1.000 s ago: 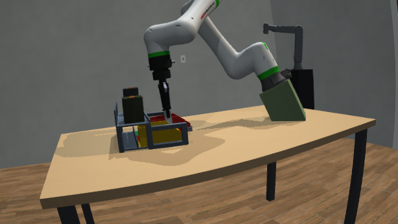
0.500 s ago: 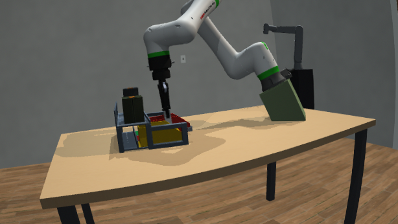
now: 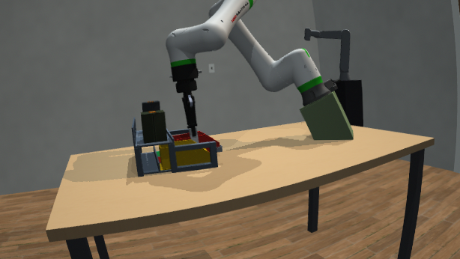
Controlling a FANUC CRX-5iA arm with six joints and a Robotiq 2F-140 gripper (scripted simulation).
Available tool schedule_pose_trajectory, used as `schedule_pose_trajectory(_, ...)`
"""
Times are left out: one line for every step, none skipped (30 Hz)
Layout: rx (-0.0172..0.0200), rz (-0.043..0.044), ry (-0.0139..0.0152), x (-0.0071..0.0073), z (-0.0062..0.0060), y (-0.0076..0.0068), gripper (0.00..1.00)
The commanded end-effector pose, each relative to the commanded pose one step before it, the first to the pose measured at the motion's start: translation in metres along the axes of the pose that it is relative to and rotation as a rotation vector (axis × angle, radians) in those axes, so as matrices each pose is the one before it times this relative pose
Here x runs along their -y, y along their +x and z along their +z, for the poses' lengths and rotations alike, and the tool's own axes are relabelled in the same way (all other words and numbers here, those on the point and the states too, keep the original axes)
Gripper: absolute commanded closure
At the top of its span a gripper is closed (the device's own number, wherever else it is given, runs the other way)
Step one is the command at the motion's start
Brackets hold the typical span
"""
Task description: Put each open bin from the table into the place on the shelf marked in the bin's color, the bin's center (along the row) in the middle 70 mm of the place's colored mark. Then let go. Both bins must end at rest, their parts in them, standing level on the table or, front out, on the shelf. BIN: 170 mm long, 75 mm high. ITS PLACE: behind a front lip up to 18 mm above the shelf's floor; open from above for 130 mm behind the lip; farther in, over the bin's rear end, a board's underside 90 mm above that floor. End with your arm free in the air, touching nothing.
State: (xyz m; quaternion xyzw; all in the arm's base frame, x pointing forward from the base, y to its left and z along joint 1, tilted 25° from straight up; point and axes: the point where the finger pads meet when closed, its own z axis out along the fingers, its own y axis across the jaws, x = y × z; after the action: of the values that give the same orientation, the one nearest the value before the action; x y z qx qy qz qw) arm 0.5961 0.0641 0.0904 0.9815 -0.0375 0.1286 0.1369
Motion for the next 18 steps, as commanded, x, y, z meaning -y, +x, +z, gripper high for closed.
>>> schedule_pose_trajectory(-0.00091,0.0,0.00011,0.0001,-0.00019,0.00016,1.0)
schedule_pose_trajectory(-0.0005,0.00001,-0.00002,-0.00001,0.00004,-0.00001,1.0)
schedule_pose_trajectory(-0.00068,0.00002,-0.00003,-0.00001,0.00005,-0.00002,1.0)
schedule_pose_trajectory(-0.00088,0.00002,-0.00003,-0.00001,0.00007,-0.00003,1.0)
schedule_pose_trajectory(-0.00107,0.00002,-0.00004,-0.00001,0.00009,-0.00003,1.0)
schedule_pose_trajectory(-0.00125,0.00003,-0.00004,-0.00001,0.0001,-0.00004,1.0)
schedule_pose_trajectory(-0.00142,0.00003,-0.00004,-0.00001,0.00011,-0.00004,1.0)
schedule_pose_trajectory(-0.00157,0.00002,-0.00004,-0.00001,0.00012,-0.00005,1.0)
schedule_pose_trajectory(-0.00169,0.00002,-0.00003,-0.00001,0.00013,-0.00006,1.0)
schedule_pose_trajectory(-0.00179,0.00002,-0.00002,-0.00001,0.00014,-0.00006,1.0)
schedule_pose_trajectory(-0.00185,0.00001,-0.00001,0.0,0.00014,-0.00007,1.0)
schedule_pose_trajectory(-0.00188,0.00001,-0.00001,0.0,0.00015,-0.00007,1.0)
schedule_pose_trajectory(-0.00188,0.0,0.0,0.0,0.00015,-0.00007,1.0)
schedule_pose_trajectory(-0.00184,-0.00001,0.00001,0.0,0.00014,-0.00007,1.0)
schedule_pose_trajectory(0.0,0.0,0.0,0.0,0.0,0.0,1.0)
schedule_pose_trajectory(0.0,0.0,0.0,0.0,0.0,0.0,1.0)
schedule_pose_trajectory(-0.00177,-0.00001,0.00002,0.00001,0.00014,-0.00007,1.0)
schedule_pose_trajectory(-0.00167,-0.00002,0.00003,0.00001,0.00013,-0.00007,1.0)
